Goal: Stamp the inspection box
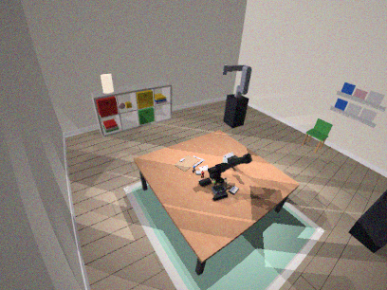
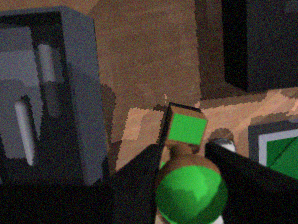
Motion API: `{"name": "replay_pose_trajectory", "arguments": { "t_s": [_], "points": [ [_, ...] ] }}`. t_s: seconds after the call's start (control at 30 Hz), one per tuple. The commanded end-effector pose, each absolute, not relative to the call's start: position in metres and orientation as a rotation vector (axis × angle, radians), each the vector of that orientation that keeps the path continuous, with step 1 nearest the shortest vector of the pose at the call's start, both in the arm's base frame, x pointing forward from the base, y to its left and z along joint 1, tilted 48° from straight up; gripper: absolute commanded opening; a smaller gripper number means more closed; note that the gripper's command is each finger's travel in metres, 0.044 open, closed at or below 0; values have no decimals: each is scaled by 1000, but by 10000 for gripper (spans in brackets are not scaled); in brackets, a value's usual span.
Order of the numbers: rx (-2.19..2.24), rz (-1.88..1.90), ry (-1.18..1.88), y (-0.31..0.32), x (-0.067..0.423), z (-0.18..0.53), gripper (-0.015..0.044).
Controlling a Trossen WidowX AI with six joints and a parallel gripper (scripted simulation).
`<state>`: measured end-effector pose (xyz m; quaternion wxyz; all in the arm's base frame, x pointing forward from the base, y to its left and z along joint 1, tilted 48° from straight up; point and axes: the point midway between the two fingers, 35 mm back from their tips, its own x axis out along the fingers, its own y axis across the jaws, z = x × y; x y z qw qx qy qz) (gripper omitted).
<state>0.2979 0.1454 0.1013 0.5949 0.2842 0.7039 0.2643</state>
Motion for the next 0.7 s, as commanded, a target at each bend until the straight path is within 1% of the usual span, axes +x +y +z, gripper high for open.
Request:
{"name": "replay_pose_trajectory", "arguments": {
  "t_s": [0.0, 0.17, 0.47, 0.5, 0.6, 0.67],
  "points": [
    [665, 616, 1636, 150, 296, 98, 0],
    [666, 617, 1636, 155, 294, 94, 0],
    [661, 616, 1636, 152, 296, 95, 236],
    [661, 616, 1636, 152, 296, 95, 256],
    [663, 613, 1637, 151, 296, 97, 256],
    [676, 595, 1643, 137, 302, 108, 256]
  ]
}}
